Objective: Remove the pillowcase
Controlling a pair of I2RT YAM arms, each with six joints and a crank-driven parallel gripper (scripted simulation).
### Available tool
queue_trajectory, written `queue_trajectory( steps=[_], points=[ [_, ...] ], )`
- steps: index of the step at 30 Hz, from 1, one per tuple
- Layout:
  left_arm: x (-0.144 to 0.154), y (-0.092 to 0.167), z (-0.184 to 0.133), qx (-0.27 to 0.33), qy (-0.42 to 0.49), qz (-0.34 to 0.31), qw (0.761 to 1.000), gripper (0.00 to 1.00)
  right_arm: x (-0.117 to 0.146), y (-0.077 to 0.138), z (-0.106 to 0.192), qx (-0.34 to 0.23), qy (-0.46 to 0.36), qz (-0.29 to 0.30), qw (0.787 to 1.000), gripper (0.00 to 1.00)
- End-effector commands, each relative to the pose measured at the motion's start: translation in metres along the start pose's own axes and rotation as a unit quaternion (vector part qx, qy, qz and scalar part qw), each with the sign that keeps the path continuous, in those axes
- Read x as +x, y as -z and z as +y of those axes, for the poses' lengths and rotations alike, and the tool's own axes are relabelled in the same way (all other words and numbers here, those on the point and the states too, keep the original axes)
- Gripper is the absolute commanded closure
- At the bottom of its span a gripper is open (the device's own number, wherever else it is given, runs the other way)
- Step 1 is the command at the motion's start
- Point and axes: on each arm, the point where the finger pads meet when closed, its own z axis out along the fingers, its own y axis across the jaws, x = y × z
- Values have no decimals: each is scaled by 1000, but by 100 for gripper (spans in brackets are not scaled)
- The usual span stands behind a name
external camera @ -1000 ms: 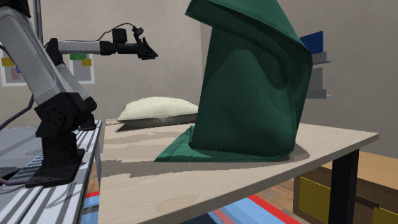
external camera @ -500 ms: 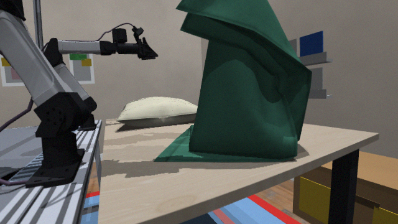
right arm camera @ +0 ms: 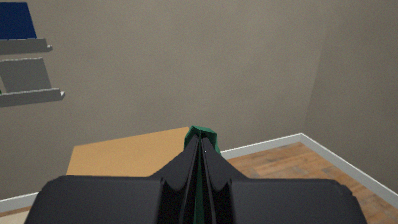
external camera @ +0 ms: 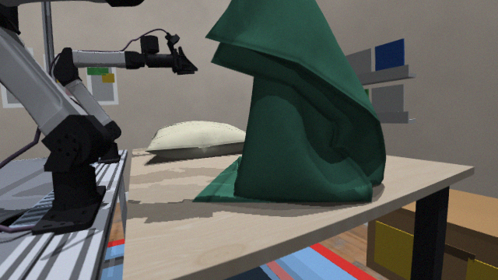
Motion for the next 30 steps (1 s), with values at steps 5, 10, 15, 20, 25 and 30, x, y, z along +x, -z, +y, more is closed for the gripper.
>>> queue_trajectory(
  steps=[5, 10, 15, 20, 25, 30],
  points=[
    [-24, -4, -5, 8, 5, -29, 1000, 37, 1, 18, -4, 2, 0, -27, 1000, 99],
    [-24, -4, -5, 8, 5, -29, 1000, 37, 7, 25, -5, 4, 1, -27, 1000, 99],
    [-24, -4, -5, 8, 5, -29, 1000, 37, 13, 27, -6, 5, 1, -18, 1000, 99],
    [-24, -4, -5, 8, 5, -29, 1000, 37, 17, 33, -8, 9, 2, -21, 1000, 99],
    [-24, -4, -5, 8, 5, -29, 1000, 37, 26, 47, -11, 14, 4, -25, 1000, 99],
    [-24, -4, -5, 8, 5, -29, 1000, 37, 37, 60, -13, 16, 6, -24, 1000, 99]
  ],
)
